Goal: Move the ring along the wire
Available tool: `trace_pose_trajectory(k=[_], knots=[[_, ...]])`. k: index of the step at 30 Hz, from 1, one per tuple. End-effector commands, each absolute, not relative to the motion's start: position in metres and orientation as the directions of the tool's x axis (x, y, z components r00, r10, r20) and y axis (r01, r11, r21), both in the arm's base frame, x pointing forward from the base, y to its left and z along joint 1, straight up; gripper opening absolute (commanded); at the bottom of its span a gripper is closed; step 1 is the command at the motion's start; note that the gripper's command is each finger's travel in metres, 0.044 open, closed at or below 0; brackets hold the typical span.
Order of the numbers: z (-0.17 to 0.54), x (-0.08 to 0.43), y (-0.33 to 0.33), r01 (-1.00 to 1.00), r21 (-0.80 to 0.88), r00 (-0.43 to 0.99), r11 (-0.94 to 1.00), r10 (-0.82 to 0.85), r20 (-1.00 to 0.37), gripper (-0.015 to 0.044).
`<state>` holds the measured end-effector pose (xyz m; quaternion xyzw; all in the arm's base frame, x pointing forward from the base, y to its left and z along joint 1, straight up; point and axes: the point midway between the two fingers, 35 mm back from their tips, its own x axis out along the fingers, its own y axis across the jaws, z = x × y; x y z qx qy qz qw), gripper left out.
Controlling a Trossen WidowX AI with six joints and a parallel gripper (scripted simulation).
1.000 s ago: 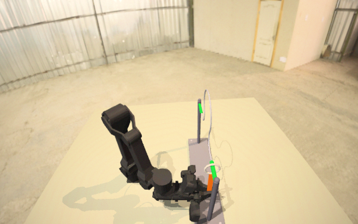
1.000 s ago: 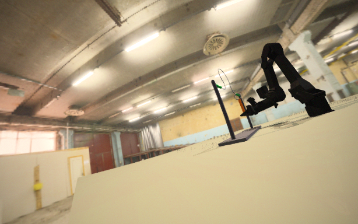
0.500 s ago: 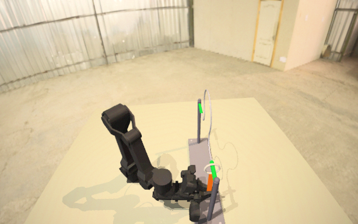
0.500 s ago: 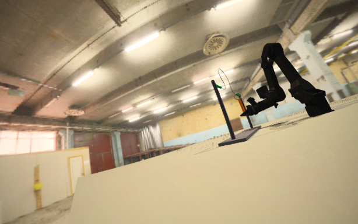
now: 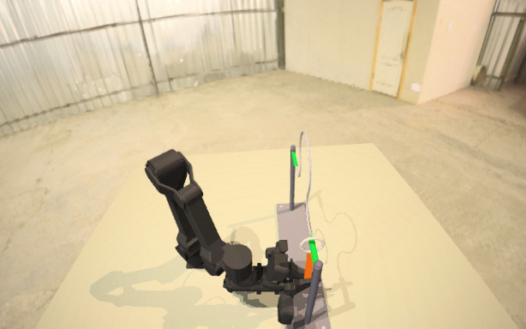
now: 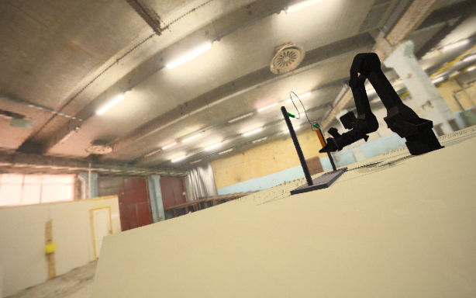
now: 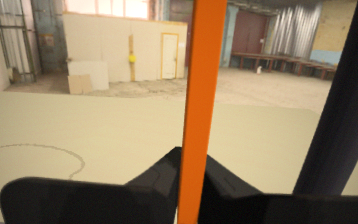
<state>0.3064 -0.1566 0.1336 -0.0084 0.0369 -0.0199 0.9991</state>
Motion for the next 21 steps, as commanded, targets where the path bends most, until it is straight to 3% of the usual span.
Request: trace_pose_trajectory(k=[1,21], knots=[[0.135,0.307,-0.157,0.042,-0.015,0.997,0.999,-0.043,-0.070,-0.0150],[0.135,0.307,-0.147,0.043,-0.014,0.997,0.999,-0.044,-0.069,-0.0150]])
